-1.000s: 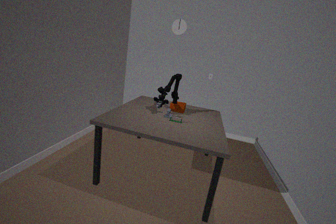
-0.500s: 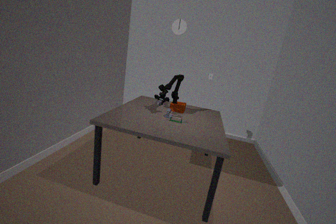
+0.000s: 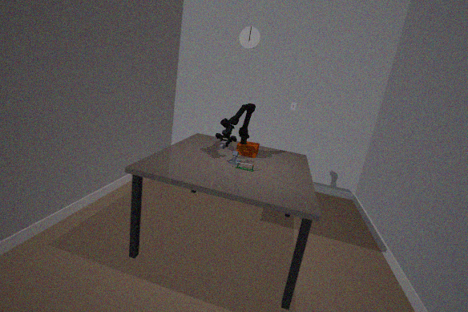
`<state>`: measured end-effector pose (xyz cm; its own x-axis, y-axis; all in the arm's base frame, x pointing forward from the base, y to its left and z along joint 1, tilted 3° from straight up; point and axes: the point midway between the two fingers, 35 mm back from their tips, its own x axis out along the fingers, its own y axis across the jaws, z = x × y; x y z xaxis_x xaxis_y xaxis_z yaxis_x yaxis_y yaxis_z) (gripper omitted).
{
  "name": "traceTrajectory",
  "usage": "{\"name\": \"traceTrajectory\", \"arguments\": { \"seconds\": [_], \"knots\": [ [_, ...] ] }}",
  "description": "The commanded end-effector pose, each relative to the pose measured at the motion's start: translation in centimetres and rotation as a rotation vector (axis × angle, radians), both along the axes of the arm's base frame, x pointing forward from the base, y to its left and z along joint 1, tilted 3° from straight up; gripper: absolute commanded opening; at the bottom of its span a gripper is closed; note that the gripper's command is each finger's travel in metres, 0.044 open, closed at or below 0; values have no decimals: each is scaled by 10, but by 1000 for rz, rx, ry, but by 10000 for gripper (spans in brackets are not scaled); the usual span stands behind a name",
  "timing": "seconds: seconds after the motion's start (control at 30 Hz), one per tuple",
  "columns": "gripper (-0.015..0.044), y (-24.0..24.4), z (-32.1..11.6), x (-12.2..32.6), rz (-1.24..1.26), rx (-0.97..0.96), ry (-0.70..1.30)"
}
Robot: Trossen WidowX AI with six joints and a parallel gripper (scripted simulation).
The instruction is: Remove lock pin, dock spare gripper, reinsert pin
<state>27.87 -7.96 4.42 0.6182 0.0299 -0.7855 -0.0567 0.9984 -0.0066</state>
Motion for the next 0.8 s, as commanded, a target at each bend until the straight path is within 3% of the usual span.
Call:
{"name": "traceTrajectory", "arguments": {
  "seconds": [0.0,0.77],
  "knots": [
    [0,7,3,6,6,20,42],
    [0,57,6,7,31,77,398]
  ]
}}
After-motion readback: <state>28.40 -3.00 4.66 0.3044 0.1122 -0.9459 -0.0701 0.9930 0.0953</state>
